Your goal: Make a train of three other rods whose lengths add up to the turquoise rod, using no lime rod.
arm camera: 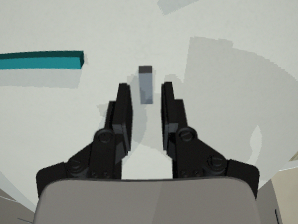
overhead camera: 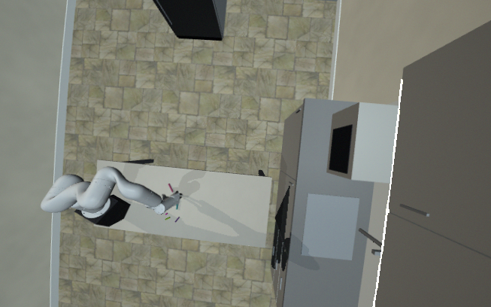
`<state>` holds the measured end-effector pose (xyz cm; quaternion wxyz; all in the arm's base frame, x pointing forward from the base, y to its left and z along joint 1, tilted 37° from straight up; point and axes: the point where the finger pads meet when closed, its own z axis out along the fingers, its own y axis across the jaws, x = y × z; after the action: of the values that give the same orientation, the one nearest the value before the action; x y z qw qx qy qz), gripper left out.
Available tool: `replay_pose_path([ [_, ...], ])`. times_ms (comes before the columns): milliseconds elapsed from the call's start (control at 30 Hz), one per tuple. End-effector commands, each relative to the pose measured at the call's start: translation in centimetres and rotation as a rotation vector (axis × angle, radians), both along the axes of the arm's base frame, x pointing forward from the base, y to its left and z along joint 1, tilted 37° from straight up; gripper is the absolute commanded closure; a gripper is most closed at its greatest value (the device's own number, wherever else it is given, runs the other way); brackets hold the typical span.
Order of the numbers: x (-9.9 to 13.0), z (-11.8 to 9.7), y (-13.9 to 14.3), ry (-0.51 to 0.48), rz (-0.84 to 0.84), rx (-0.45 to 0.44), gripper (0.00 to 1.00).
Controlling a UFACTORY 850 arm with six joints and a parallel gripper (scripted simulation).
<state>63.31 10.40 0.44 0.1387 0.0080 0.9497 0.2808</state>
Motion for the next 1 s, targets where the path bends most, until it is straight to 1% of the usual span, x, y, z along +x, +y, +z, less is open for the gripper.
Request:
replay_pose_path([
  [0,0.06,0.06,-0.04,-0.001,-0.001,0.0,0.76],
  [967,0.14,-0.17,0.12,-0.001,-0.001,0.0,0.76],
])
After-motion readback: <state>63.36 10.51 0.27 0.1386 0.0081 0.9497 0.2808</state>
